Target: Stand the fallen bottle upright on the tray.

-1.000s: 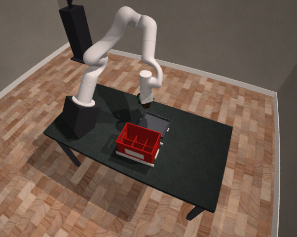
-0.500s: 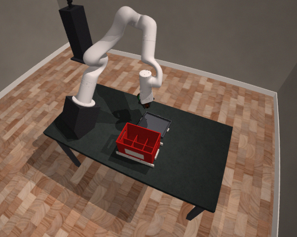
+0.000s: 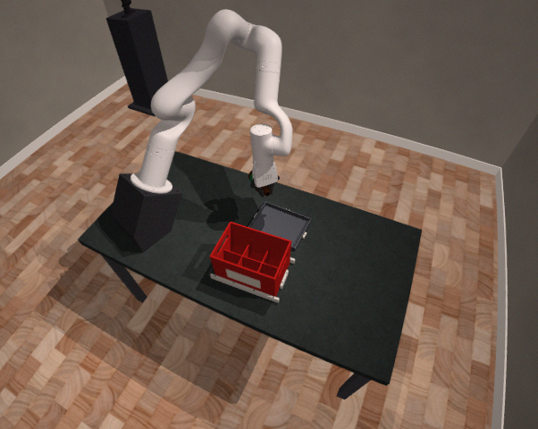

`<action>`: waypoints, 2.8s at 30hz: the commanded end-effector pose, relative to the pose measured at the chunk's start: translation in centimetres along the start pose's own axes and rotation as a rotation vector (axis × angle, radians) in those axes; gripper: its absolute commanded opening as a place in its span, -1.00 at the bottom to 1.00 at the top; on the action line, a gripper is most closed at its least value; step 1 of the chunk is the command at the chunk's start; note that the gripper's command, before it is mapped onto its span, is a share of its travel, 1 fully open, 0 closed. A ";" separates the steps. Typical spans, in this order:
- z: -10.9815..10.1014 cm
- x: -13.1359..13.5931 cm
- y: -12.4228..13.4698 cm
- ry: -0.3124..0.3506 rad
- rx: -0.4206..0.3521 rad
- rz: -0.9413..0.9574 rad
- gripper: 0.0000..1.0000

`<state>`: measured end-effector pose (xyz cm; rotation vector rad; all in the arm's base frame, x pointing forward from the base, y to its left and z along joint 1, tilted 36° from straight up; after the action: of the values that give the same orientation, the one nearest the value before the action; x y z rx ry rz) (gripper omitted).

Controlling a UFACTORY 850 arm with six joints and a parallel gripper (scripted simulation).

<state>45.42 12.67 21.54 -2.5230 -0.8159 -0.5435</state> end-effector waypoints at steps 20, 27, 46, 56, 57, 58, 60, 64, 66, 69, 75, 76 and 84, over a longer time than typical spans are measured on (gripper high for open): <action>-0.2 -0.3 -0.5 0.011 -0.084 0.002 -1.00; -0.2 -0.3 -0.5 0.011 -0.084 0.002 -1.00; -0.1 -0.1 -0.7 0.024 -0.111 0.000 -1.00; 0.0 0.0 -0.9 0.041 -0.162 -0.002 -1.00; 0.0 0.0 -1.0 0.043 -0.169 -0.002 -1.00; 0.0 0.0 -1.0 0.044 -0.176 -0.002 -1.00; 0.0 -0.1 -1.1 0.046 -0.190 -0.002 -1.00; 0.0 -0.2 -1.3 0.048 -0.216 -0.001 -1.00; 0.0 -0.2 -1.3 0.048 -0.216 -0.001 -1.00; 0.0 -0.3 -1.4 0.047 -0.232 -0.001 -1.00; -0.1 -0.4 -1.5 0.045 -0.251 0.001 -1.00; -0.1 -0.4 -1.5 0.045 -0.253 0.001 -1.00; -0.1 -0.5 -1.6 0.044 -0.256 0.001 -1.00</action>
<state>44.04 13.58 21.75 -2.7296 -0.7718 -0.7395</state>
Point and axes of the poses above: the point where the finger pads meet when closed, its own z axis out along the fingers, its own x axis across the jaws, y = z × x, the point moved 6 cm from there along -z, back along the fingers, and after that the axes turned 11 degrees about z, right-handed, at the moved point
